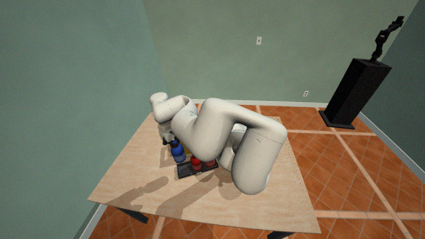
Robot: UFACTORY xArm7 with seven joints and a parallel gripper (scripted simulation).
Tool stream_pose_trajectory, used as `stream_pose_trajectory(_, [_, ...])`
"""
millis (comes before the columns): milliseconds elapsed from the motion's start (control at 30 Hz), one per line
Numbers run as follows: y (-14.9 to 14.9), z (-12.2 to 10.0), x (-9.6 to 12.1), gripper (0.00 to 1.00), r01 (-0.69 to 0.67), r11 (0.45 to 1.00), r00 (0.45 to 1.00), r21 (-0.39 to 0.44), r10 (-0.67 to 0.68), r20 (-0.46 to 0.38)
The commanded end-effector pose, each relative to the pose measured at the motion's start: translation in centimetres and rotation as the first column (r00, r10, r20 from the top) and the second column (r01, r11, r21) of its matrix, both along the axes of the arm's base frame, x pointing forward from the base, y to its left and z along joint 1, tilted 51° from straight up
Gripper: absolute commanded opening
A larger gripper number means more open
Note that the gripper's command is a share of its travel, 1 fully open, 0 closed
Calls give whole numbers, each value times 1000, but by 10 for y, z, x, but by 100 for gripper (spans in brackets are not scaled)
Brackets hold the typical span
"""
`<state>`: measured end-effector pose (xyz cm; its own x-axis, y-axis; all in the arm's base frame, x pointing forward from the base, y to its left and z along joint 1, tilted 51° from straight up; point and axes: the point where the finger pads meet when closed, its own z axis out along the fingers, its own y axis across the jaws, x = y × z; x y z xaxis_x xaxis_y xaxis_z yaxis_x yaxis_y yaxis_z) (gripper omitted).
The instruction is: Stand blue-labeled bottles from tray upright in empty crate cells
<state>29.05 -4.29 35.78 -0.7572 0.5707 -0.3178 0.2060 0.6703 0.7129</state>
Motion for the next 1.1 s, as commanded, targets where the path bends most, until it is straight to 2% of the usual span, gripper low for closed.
stream_pose_trajectory(0, [-4,5,-4,0,2,1000,1000,-1,-2,3])
stream_pose_trajectory(1067, [-8,11,-10,0,2,1000,1000,-1,-2,3])
